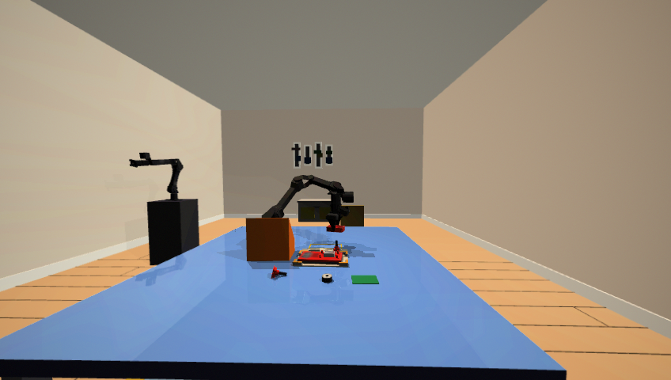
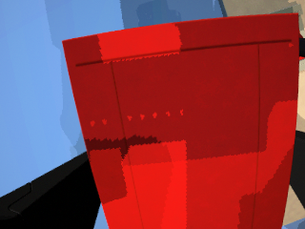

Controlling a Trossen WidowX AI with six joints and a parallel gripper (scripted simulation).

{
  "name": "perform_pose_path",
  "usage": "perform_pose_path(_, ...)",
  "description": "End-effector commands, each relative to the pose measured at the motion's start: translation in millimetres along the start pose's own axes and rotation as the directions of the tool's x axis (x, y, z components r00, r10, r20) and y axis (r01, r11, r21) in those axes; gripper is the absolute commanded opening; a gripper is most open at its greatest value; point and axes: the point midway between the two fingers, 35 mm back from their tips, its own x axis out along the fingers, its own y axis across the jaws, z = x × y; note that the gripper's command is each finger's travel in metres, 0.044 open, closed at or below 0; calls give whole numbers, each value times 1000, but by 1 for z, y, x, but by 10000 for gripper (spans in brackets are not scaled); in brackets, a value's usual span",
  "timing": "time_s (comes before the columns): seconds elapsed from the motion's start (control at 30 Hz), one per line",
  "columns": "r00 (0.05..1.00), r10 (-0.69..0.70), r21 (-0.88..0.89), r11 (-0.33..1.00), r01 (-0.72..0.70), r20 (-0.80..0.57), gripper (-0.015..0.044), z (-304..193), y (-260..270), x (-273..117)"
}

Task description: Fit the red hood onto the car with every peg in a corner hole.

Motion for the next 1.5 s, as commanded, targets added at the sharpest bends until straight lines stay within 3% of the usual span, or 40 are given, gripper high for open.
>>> perform_pose_path(0.0, 1000, -10, -7, 1000, 10, 8, 0, 10, -24, -2)
perform_pose_path(1.03, 1000, -7, -191, 982, 9, 11, 0, 31, -214, -7)
perform_pose_path(1.23, 1000, -5, -195, 981, 7, 10, 0, 30, -214, -2)
perform_pose_path(1.47, 1000, -4, -196, 981, 6, 10, 0, 31, -216, 33)
